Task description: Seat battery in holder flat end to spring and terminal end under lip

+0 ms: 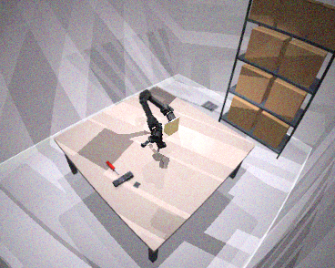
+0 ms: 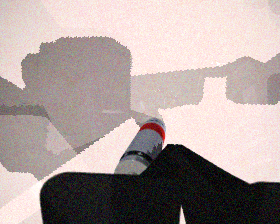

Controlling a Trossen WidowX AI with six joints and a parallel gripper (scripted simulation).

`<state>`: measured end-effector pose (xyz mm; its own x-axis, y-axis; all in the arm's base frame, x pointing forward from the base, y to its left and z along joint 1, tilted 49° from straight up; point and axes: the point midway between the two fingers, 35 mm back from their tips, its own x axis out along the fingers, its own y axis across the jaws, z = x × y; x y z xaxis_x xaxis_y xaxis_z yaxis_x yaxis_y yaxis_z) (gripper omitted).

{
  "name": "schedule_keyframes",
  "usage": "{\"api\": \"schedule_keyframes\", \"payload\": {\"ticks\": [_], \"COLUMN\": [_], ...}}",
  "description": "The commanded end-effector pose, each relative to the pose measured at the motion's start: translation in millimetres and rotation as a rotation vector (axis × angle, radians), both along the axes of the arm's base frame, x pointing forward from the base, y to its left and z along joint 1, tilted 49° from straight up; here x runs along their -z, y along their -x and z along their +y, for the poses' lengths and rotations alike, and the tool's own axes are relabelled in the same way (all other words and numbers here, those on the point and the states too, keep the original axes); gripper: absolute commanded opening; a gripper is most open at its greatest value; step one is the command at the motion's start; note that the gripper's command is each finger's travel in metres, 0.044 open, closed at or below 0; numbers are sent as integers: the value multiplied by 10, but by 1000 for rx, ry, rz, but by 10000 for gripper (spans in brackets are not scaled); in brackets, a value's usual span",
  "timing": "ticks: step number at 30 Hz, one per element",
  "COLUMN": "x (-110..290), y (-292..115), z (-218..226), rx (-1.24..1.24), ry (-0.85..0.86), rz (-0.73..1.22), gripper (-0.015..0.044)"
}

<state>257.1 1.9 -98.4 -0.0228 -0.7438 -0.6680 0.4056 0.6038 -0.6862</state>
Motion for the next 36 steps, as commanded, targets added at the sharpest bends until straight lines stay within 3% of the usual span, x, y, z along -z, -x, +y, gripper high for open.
{"api": "schedule_keyframes", "payload": {"ticks": [1, 19, 30, 36], "x": [51, 255, -233, -278], "y": [-20, -118, -147, -141], "z": [38, 211, 768, 815], "rx": [5, 5, 4, 5], "ry": [-2, -2, -6, -5], "rz": [1, 0, 0, 0], "gripper": [0, 0, 0, 0]}}
